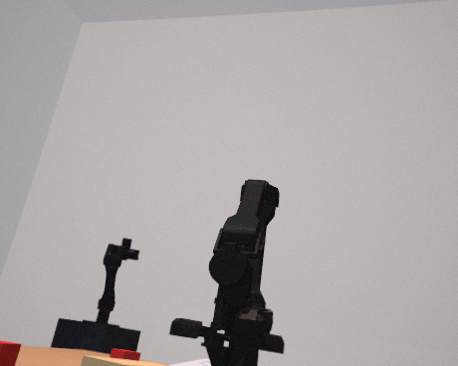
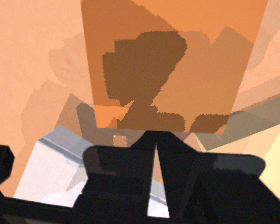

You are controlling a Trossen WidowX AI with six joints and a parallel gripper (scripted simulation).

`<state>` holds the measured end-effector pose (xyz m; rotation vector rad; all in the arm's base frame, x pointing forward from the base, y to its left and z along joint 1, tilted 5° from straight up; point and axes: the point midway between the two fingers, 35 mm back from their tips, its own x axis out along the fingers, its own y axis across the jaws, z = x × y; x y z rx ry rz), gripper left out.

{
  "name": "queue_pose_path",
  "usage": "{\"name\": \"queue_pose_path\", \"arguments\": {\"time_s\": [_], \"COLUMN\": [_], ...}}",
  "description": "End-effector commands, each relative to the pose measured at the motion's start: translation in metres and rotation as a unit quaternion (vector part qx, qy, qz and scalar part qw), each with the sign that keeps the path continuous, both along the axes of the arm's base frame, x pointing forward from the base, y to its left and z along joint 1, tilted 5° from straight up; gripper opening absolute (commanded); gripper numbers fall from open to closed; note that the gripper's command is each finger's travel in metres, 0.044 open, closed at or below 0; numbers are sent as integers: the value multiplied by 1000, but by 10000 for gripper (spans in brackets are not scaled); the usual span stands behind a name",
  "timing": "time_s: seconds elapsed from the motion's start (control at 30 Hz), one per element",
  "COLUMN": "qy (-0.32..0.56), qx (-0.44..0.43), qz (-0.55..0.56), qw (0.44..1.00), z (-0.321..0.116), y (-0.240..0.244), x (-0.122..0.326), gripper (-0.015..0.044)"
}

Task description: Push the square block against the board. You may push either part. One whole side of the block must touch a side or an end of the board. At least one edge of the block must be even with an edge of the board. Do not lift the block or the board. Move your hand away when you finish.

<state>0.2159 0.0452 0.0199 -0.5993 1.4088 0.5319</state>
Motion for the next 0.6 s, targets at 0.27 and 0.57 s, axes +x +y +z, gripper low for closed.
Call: {"name": "queue_pose_path", "arguments": {"time_s": [0.27, 0.57], "qy": [-4, -4], "qx": [2, 2], "qz": [-2, -2], "qw": [1000, 1000], "z": [2, 2], "y": [13, 22], "x": [15, 24], "gripper": [0, 0]}}
